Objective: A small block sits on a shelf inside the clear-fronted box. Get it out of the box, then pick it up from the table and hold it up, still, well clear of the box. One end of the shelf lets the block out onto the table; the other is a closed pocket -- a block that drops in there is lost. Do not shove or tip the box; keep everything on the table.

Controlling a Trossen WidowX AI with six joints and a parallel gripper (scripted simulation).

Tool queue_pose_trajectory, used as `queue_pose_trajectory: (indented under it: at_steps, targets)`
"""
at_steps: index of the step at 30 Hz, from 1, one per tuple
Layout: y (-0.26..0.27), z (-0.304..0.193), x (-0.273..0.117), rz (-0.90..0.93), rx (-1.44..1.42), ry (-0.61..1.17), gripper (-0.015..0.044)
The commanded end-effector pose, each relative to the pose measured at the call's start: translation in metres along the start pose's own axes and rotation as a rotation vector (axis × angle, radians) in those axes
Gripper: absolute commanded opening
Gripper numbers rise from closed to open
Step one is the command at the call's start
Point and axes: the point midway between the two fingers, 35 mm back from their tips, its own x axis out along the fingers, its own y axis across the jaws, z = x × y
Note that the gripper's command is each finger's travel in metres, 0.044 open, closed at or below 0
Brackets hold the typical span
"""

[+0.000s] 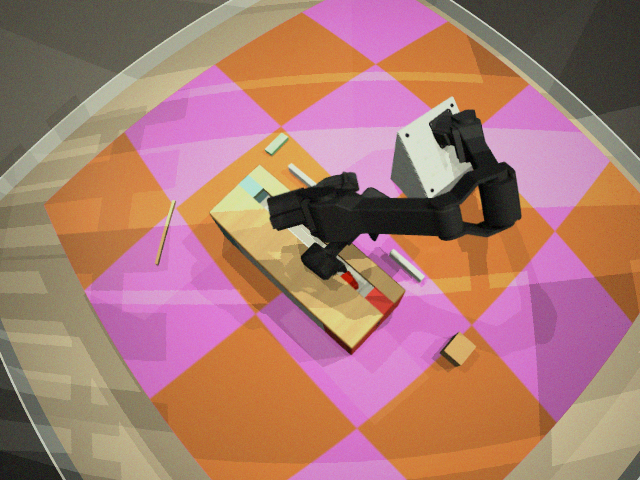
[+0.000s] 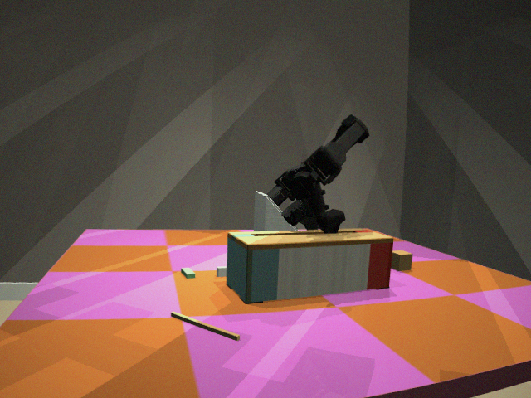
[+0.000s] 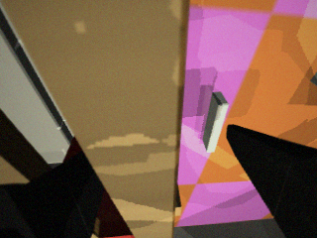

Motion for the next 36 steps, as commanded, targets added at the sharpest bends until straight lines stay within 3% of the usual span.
queue_pose_trajectory:
  at_steps: [1, 31, 36]
  targets:
    - [-0.001, -0.007, 0.003, 0.001, 0.003, 0.004, 0.0400]
    - [-0.001, -0.047, 0.017, 0.001, 0.003, 0.006, 0.0400]
    - [0.001, -0.053, -0.010, 0.001, 0.002, -0.003, 0.0400]
